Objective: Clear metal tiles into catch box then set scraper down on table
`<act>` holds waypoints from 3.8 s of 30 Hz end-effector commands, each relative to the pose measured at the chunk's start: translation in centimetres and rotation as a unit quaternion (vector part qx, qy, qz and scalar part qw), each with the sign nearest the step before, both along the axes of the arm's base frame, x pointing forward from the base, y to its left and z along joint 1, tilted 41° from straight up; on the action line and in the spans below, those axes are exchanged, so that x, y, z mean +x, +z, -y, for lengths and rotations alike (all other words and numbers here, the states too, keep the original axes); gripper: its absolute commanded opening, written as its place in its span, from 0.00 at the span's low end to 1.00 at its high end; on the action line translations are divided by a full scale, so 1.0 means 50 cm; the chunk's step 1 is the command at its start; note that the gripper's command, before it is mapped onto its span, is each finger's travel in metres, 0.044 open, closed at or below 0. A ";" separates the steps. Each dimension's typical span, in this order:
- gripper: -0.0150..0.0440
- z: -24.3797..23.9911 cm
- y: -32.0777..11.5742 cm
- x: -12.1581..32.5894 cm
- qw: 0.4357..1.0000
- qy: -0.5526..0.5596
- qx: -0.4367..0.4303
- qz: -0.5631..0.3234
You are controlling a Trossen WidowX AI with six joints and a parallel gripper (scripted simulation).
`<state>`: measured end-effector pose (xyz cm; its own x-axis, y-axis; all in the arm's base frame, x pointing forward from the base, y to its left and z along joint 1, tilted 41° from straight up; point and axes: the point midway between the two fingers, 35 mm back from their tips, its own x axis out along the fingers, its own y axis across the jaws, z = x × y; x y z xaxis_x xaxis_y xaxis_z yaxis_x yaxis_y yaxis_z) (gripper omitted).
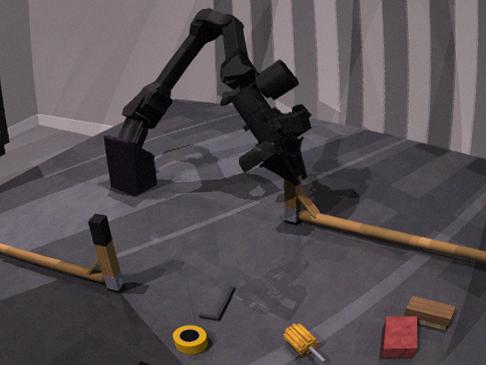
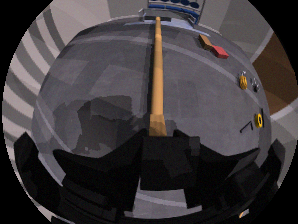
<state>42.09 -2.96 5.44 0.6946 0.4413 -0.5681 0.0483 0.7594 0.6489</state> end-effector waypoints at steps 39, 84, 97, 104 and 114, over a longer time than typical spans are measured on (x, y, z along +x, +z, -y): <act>0.25 0.028 0.016 0.138 1.000 -0.004 -0.002 0.006; 0.25 0.035 0.009 0.202 1.000 -0.001 -0.001 0.005; 0.25 0.035 0.014 0.171 1.000 -0.002 -0.001 0.005; 0.25 0.036 0.016 0.151 1.000 -0.002 -0.001 0.005; 0.25 0.035 0.019 0.122 1.000 -0.003 -0.002 0.005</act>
